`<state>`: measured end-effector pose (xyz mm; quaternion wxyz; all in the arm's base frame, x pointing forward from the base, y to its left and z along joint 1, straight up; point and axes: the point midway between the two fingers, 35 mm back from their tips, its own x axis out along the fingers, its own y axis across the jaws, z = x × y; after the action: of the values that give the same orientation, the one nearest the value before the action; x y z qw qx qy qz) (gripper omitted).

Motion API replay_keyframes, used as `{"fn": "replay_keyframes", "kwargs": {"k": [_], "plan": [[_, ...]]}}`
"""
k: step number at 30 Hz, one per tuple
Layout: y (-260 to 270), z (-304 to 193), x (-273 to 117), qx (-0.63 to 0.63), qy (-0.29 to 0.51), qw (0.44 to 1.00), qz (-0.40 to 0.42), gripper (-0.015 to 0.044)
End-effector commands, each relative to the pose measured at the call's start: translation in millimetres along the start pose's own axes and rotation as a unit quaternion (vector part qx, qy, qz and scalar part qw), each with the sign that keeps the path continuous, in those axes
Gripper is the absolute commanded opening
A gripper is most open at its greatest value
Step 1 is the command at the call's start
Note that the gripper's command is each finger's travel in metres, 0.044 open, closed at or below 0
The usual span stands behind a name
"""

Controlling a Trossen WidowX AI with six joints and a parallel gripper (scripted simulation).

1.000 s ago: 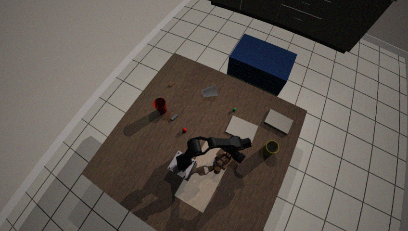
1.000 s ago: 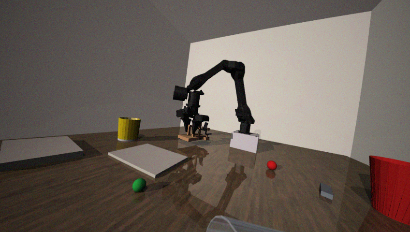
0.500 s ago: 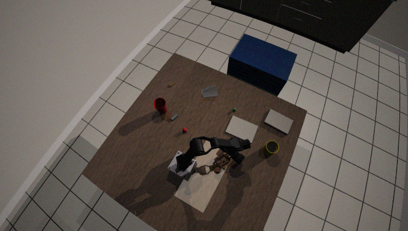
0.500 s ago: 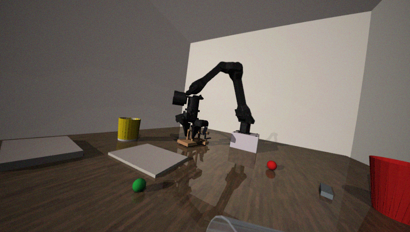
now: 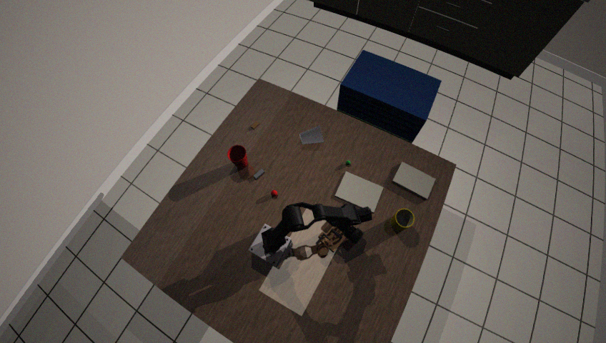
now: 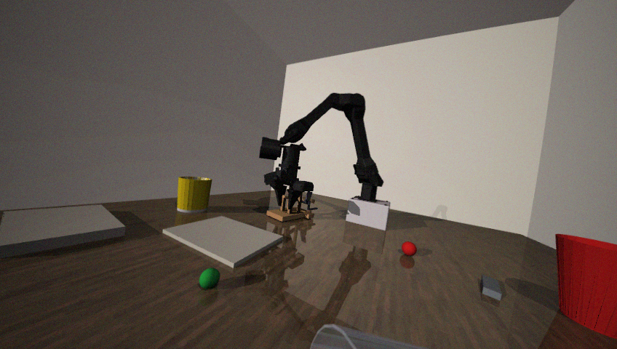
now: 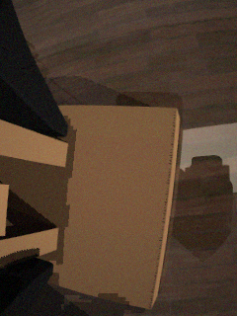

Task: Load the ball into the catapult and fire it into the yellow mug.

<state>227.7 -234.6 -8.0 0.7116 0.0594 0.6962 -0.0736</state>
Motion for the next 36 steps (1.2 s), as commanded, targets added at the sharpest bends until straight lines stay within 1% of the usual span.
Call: {"fn": "replay_keyframes", "kwargs": {"k": [1, 7, 9, 13, 15, 18, 19, 22, 25, 27, 30, 36], "plan": [[0, 0, -1, 0.0, 0.0, 1.0, 0.0, 0.0236], [0, 1, -4, 0.0, 0.0, 1.0, 0.0, 0.0394], [-2, 3, -24, 0.0, 0.0, 1.0, 0.0, 0.044], [-1, 2, -90, 0.0, 0.001, 1.0, 0.0, 0.044], [0, 0, -100, 0.0, 0.001, 1.0, 0.0, 0.044], [0, 0, -100, 0.0, 0.001, 1.0, 0.0, 0.044], [-2, 3, -88, 0.0, -0.003, 1.0, -0.002, 0.044], [-2, 3, -88, 0.0, -0.003, 1.0, -0.002, 0.044], [0, -1, -96, 0.002, 0.001, 1.0, 0.002, 0.044], [-1, -1, -86, 0.002, 0.001, 1.0, 0.002, 0.044], [-1, -1, -52, 0.002, 0.001, 1.0, 0.002, 0.044], [-1, -1, -49, 0.002, 0.001, 1.0, 0.002, 0.044]]}}
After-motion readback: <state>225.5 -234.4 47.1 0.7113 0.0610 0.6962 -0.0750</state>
